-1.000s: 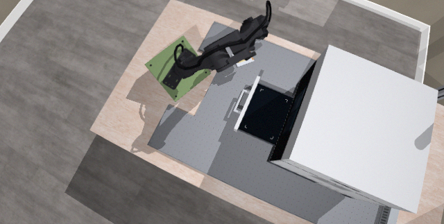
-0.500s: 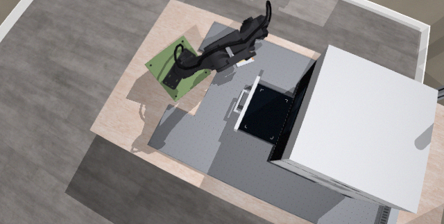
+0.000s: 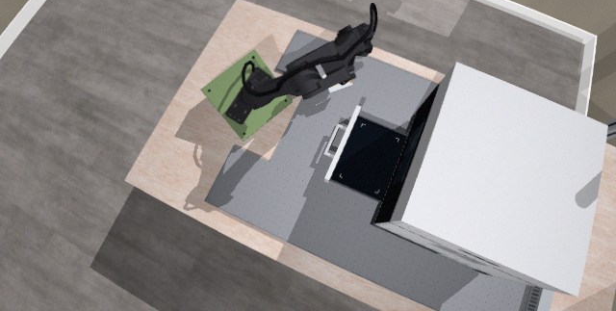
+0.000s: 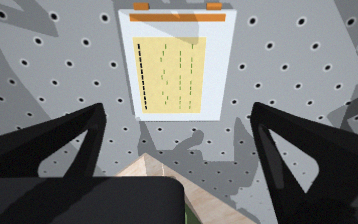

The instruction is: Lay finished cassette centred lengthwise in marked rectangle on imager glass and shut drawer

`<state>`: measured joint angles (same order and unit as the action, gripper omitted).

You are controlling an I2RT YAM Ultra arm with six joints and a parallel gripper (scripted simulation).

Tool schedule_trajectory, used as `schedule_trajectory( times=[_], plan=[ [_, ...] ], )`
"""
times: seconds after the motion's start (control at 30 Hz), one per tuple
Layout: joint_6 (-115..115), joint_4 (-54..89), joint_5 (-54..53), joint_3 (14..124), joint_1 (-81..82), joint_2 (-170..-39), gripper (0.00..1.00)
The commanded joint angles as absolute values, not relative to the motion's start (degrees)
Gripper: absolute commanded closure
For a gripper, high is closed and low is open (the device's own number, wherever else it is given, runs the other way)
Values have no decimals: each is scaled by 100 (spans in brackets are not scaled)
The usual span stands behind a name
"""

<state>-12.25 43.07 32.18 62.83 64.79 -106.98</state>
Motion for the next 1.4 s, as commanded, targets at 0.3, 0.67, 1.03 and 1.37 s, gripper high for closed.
schedule_trajectory(
  times=[0.3, 0.67, 1.03, 1.37],
  plan=[
    [-1013, 3840, 3209, 6097, 6380, -10875, 0],
    [-880, 3556, 3183, 5994, 6228, -11010, 0],
    [-718, 3185, 3163, 5899, 6158, -11178, 0],
    [-741, 3206, 3195, 5993, 6134, -11108, 0]
  ],
)
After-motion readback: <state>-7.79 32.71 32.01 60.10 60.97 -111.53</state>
